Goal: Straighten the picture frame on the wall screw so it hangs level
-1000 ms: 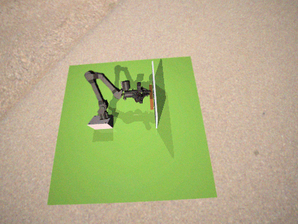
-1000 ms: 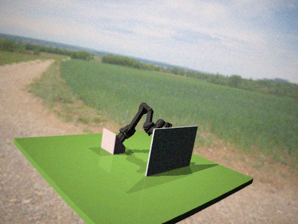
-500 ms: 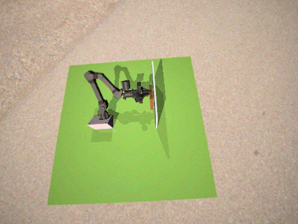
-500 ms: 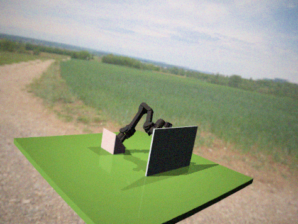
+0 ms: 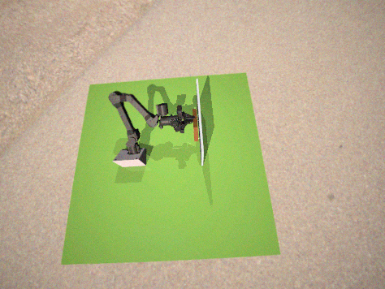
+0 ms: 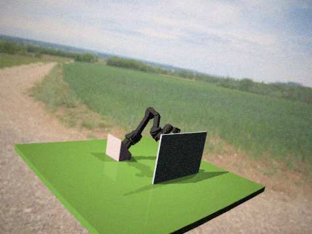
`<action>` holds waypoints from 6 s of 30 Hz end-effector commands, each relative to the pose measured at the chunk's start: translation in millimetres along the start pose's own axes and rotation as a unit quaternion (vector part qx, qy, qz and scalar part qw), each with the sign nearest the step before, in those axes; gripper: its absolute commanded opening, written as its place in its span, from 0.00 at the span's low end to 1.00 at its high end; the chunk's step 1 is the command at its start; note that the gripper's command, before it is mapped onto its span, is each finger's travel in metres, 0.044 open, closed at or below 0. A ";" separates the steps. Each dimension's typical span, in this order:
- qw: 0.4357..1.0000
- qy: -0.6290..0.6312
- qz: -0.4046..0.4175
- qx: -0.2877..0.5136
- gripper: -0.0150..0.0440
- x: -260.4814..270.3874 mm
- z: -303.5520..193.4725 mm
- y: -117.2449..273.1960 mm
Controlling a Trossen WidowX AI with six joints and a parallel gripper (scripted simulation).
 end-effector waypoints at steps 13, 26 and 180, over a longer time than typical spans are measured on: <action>1.000 -0.001 0.005 -0.002 0.25 2.2 0.3 -0.3; 1.000 -0.001 0.005 -0.002 0.25 2.2 0.3 -0.3; 0.991 -0.136 0.002 0.000 0.25 -5.7 8.3 -0.6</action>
Point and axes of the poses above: the point midway between the two fingers, 35 mm back from their tips, its own y axis back along the fingers, its own x axis across the jaws, z = x × y, the point moved 10 cm from there along y, back along the fingers, and after that the axes turned 4 degrees about y, right-handed, at the moved point
